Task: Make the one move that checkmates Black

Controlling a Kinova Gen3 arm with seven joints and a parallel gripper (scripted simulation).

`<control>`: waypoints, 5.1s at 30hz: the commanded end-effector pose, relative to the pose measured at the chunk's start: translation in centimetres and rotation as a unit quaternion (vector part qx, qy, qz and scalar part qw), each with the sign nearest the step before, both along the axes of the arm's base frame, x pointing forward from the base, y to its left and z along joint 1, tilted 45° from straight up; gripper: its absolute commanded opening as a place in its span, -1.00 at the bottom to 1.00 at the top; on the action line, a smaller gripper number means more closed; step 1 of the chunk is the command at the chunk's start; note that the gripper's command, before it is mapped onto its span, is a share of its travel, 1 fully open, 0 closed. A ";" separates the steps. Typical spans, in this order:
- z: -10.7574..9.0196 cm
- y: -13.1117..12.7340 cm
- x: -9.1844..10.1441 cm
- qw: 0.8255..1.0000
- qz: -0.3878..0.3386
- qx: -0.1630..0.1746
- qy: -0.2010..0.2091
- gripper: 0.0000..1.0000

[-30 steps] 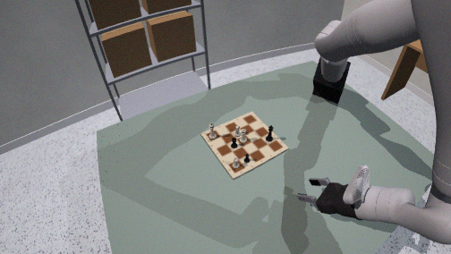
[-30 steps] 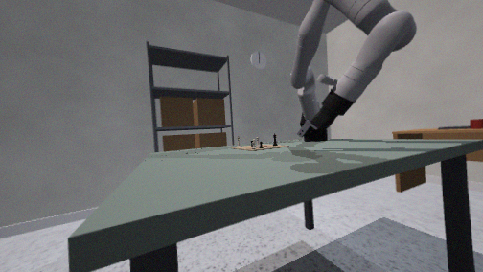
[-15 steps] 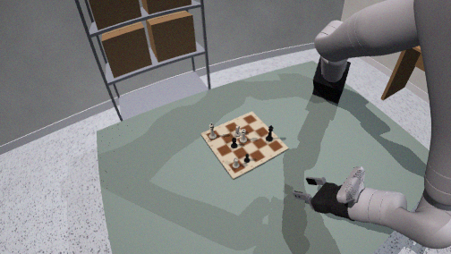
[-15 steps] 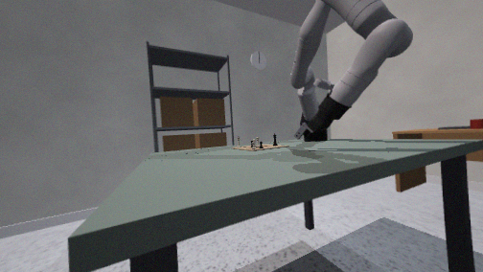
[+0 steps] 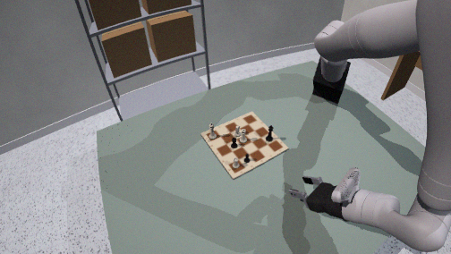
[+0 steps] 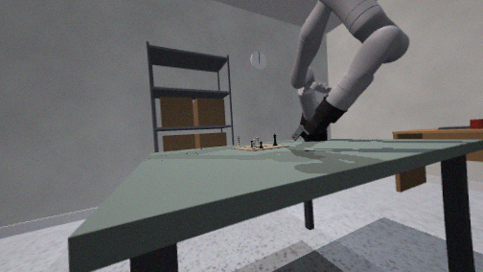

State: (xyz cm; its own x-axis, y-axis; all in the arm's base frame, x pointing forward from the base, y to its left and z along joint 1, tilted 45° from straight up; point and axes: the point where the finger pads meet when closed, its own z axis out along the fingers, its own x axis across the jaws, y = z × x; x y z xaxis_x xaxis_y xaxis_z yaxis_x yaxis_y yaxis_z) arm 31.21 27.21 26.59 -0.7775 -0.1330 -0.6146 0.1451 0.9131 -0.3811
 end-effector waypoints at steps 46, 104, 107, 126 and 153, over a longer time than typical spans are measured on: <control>-2.1 -2.4 2.0 0.995 -0.093 0.027 -0.012 1.00; -2.1 -2.5 2.0 0.995 -0.097 0.026 -0.011 1.00; -1.7 -2.7 1.7 0.995 -0.100 0.019 -0.008 1.00; 4.1 -6.2 -3.3 0.995 -0.100 0.019 -0.008 1.00; 5.7 -14.2 0.8 0.958 -0.202 0.203 -0.008 1.00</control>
